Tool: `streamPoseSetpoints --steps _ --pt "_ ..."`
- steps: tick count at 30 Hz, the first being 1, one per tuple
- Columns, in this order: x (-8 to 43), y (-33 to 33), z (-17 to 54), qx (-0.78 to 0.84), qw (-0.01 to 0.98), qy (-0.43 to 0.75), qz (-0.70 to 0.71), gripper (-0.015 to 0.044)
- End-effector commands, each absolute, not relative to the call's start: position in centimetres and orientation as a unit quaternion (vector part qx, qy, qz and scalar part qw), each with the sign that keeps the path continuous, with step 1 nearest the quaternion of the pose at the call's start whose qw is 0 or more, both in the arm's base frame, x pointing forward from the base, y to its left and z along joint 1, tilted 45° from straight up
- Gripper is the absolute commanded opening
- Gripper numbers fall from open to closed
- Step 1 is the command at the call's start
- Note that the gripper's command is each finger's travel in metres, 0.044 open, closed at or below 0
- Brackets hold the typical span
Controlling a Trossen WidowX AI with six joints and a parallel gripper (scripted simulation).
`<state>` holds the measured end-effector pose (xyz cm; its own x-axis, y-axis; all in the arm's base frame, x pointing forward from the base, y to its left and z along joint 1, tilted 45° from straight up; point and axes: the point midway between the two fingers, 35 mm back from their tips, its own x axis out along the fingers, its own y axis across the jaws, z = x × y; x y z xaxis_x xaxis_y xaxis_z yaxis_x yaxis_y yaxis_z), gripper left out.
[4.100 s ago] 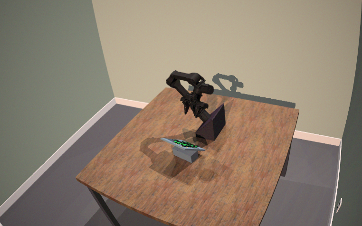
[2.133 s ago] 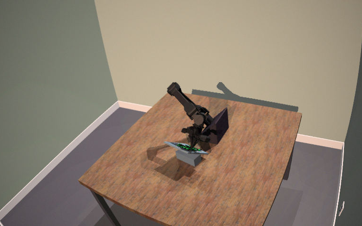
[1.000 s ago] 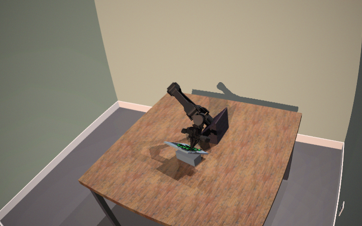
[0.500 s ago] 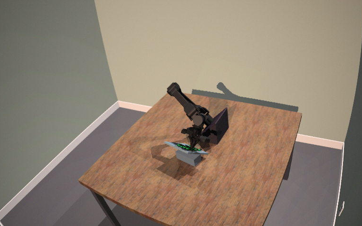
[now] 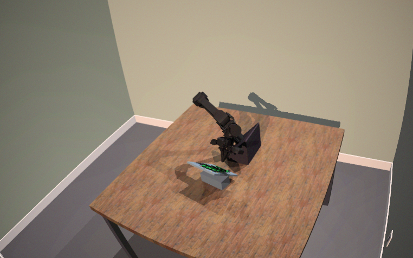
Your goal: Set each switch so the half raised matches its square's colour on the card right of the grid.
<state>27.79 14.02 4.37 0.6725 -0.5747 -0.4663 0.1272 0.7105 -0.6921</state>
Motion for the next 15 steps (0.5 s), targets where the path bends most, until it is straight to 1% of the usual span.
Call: streamPoseSetpoints --steps 1,4,9,12,15 --pt "27.0 15.0 5.6 -0.314 0.863 0.339 -0.205 0.0" --pt "26.9 14.9 5.6 -0.314 0.863 0.339 -0.205 0.0" --pt "25.3 12.6 6.2 -0.315 0.862 0.339 -0.205 0.0" --pt "25.4 12.5 6.1 -0.315 0.862 0.339 -0.205 0.0" --pt "26.8 11.4 5.0 -0.316 0.865 0.333 -0.201 0.0"
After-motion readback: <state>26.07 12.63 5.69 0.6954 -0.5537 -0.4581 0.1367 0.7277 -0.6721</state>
